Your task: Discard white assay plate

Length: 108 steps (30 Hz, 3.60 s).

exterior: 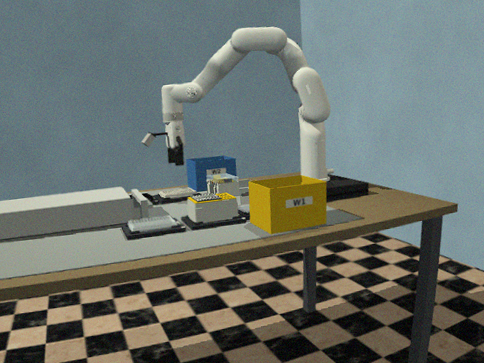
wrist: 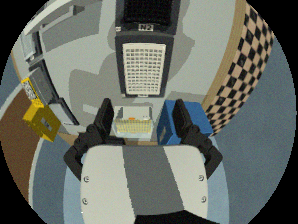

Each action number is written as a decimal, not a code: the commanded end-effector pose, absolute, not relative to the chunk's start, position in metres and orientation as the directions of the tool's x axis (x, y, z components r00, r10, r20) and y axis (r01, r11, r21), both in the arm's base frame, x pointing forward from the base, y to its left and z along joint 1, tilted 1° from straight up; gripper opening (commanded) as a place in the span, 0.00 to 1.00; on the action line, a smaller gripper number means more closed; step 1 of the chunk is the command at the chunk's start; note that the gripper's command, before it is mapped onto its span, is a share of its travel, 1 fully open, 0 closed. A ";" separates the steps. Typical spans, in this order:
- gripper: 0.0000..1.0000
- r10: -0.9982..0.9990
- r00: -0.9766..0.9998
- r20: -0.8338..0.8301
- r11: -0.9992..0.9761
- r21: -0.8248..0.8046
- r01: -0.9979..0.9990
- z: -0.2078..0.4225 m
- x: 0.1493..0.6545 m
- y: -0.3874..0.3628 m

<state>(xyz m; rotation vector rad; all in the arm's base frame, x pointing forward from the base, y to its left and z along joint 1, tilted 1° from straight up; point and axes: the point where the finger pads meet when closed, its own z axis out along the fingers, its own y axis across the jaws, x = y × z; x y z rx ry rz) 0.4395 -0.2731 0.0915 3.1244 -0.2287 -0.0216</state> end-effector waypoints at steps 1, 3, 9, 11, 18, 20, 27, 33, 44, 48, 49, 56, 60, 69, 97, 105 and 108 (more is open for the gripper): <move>1.00 -0.146 0.989 -0.008 -0.989 0.012 -0.146 0.088 0.441 -0.274; 1.00 -0.146 0.989 -0.008 -0.989 0.012 -0.146 0.088 0.441 -0.274; 1.00 -0.146 0.989 -0.008 -0.989 0.012 -0.146 0.078 0.441 -0.274; 1.00 -0.146 0.989 -0.008 -0.989 0.012 -0.146 0.074 0.441 -0.274; 1.00 -0.146 0.989 -0.009 -0.989 0.012 -0.146 0.063 0.440 -0.274; 1.00 -0.146 0.989 -0.009 -0.989 0.012 -0.146 0.063 0.440 -0.274; 1.00 -0.146 0.989 -0.009 -0.989 0.012 -0.146 0.051 0.440 -0.274; 1.00 -0.146 0.989 -0.009 -0.989 0.012 -0.146 0.041 0.440 -0.274; 1.00 -0.146 0.989 -0.009 -0.989 0.012 -0.146 0.026 0.440 -0.275; 1.00 -0.146 0.989 -0.009 -0.989 0.012 -0.146 0.019 0.440 -0.275; 1.00 -0.146 0.989 -0.009 -0.989 0.012 -0.146 0.018 0.440 -0.275; 1.00 -0.146 0.989 -0.009 -0.989 0.012 -0.146 0.009 0.440 -0.275; 1.00 -0.146 0.989 -0.009 -0.989 0.012 -0.146 0.005 0.440 -0.275; 1.00 -0.146 0.989 -0.009 -0.989 0.012 -0.146 0.005 0.440 -0.275; 1.00 -0.146 0.989 -0.009 -0.989 0.012 -0.146 -0.010 0.440 -0.275; 1.00 -0.146 0.989 -0.009 -0.989 0.012 -0.146 -0.014 0.440 -0.275; 1.00 -0.146 0.989 -0.009 -0.989 0.012 -0.146 -0.015 0.440 -0.275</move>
